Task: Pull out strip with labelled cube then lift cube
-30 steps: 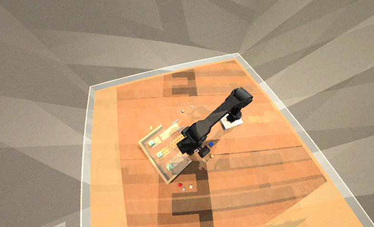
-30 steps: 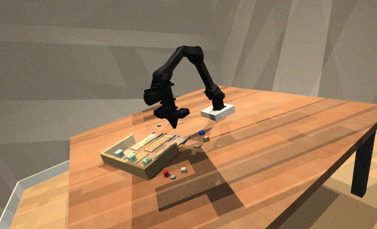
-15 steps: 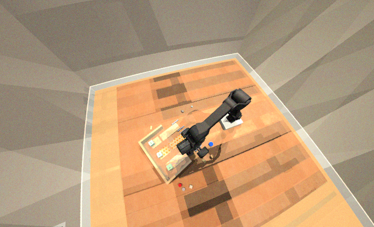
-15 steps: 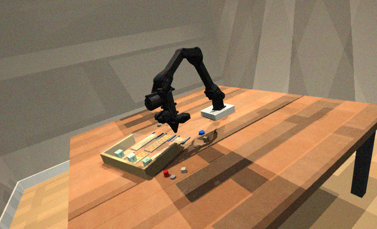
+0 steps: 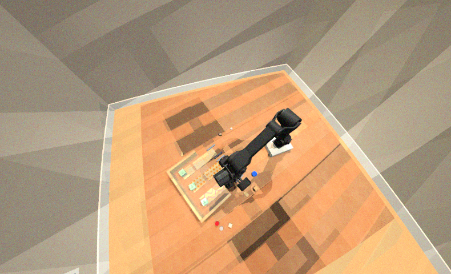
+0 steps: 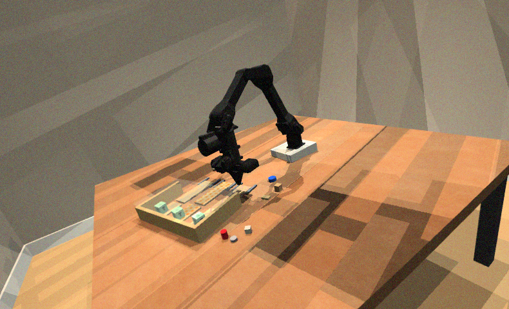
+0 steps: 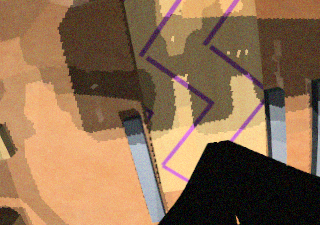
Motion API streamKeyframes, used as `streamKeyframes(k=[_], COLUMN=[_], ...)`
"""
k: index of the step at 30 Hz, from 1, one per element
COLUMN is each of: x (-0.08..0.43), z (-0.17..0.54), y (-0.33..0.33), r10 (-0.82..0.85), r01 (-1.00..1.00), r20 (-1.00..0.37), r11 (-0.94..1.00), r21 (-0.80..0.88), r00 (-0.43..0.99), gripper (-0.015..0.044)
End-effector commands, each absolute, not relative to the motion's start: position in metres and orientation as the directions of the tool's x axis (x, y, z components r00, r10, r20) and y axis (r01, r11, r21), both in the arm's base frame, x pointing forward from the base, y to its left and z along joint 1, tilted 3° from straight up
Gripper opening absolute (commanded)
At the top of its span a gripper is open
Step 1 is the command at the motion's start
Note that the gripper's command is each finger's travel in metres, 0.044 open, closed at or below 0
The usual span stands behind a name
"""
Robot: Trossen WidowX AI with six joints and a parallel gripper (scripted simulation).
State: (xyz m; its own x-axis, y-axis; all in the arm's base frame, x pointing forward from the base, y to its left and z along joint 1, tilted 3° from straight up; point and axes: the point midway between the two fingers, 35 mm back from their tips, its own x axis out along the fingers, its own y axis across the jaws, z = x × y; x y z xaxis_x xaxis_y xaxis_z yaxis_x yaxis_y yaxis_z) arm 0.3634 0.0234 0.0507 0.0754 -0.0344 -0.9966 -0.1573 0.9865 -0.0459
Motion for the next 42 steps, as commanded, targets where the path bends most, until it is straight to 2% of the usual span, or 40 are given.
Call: streamKeyframes(k=[1,42], x=[0.362,0.361], z=[0.042,0.026], y=[0.023,0.022], r10=[-0.032,-0.032], r01=[-0.164,-0.164], r20=[-0.997,-0.997], r11=[0.986,0.986], r21=[-0.044,-0.044], r00=[0.072,0.071], gripper=[0.0000,0.0000])
